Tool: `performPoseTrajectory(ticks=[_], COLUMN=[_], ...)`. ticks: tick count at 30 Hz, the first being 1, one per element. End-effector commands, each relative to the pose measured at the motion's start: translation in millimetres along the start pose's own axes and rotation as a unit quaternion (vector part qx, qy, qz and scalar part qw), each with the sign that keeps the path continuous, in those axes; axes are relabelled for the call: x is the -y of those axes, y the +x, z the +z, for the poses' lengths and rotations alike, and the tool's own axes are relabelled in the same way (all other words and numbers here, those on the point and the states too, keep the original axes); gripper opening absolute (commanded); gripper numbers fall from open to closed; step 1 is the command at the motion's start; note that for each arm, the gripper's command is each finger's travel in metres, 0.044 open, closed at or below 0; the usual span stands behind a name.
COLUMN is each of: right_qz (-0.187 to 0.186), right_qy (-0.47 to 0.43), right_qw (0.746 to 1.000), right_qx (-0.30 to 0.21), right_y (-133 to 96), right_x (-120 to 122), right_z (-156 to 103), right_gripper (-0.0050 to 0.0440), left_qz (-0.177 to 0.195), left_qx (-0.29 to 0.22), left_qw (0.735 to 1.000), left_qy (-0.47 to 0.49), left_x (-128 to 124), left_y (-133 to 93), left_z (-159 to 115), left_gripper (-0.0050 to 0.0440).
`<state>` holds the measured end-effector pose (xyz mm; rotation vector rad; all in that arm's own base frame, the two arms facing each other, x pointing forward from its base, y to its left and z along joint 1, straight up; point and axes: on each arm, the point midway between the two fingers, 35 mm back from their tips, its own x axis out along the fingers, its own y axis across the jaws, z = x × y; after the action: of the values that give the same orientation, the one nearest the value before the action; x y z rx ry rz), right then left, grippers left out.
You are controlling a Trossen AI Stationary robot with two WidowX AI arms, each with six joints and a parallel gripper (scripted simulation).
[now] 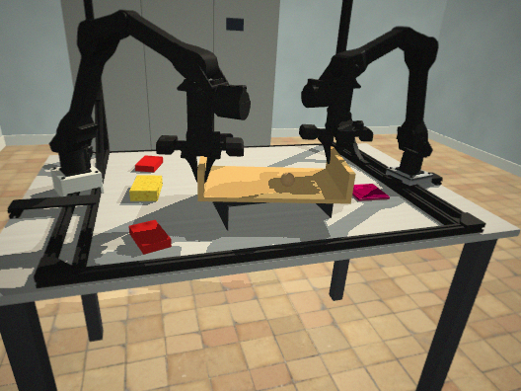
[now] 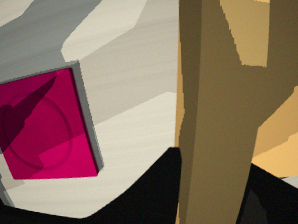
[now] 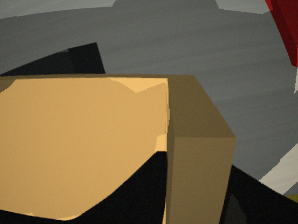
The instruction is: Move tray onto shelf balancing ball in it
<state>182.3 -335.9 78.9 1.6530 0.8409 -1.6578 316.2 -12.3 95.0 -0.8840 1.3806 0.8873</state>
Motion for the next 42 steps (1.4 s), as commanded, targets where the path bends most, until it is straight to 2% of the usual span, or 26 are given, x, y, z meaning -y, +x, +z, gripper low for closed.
performPoseTrajectory(ticks=[1, 19, 29, 31, 37, 42], right_qz=[0.002, 0.001, 0.001, 0.001, 0.001, 0.001], right_qy=[0.000, 0.000, 0.000, 0.000, 0.000, 0.000], right_qw=[1.000, 1.000, 1.000, 1.000, 1.000, 1.000], right_qx=[-0.002, -0.003, 0.000, 0.000, 0.000, 0.000], right_y=[1.0, 2.7, 2.7, 2.7, 2.7, 2.7], right_x=[-0.1, -0.2, 0.0, 0.0, 0.0, 0.0], right_z=[0.1, 0.2, 0.0, 0.0, 0.0, 0.0], right_gripper=[0.0020, 0.0020, 0.0260, 0.0260, 0.0400, 0.0400], left_qz=[0.002, 0.001, 0.002, 0.002, 0.002, 0.002], left_qx=[-0.002, -0.003, 0.000, 0.000, 0.000, 0.000], left_qw=[1.000, 1.000, 1.000, 1.000, 1.000, 1.000], left_qy=[0.000, 0.000, 0.000, 0.000, 0.000, 0.000], left_x=[0.0, -0.1, 0.0, 0.0, 0.0, 0.0], left_y=[-0.9, 1.1, 1.6, 1.6, 1.6, 1.6], left_z=[0.2, 0.4, -0.1, -0.1, -0.1, -0.1], left_gripper=[0.0020, 0.0020, 0.0260, 0.0260, 0.0400, 0.0400])
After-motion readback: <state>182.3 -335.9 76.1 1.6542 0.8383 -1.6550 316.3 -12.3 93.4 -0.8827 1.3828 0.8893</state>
